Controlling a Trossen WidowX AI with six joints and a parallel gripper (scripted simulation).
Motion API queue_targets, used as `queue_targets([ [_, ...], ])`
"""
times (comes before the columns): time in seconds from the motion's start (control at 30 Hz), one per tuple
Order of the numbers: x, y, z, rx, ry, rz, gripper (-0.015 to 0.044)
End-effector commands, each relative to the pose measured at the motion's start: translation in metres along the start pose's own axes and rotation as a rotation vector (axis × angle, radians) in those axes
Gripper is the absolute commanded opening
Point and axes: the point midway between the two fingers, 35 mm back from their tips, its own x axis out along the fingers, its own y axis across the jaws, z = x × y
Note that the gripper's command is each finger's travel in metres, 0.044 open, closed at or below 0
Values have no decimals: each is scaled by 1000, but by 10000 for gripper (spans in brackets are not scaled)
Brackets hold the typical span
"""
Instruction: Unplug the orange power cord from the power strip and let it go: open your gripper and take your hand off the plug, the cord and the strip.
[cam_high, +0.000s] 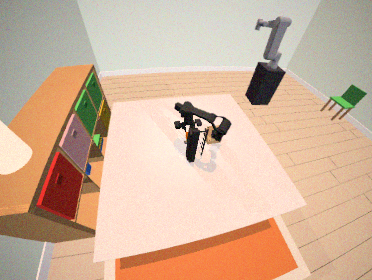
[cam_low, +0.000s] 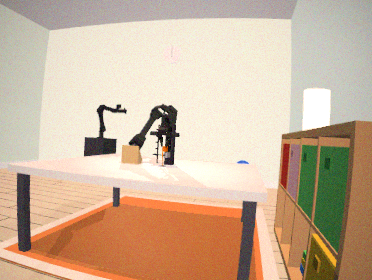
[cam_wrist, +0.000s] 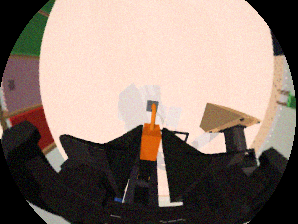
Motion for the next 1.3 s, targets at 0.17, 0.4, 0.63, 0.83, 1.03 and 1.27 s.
queue_targets([
  [0.17,2,0,-7,1,19,-1,160],
  [0.4,2,0,-7,1,19,-1,160],
  [0.63,-8,0,-6,15,4,5,160],
  [0.83,-8,0,-11,16,4,4,160],
  [1.03,-8,0,-20,16,4,4,160],
  [1.27,-8,0,-27,16,5,4,160],
])
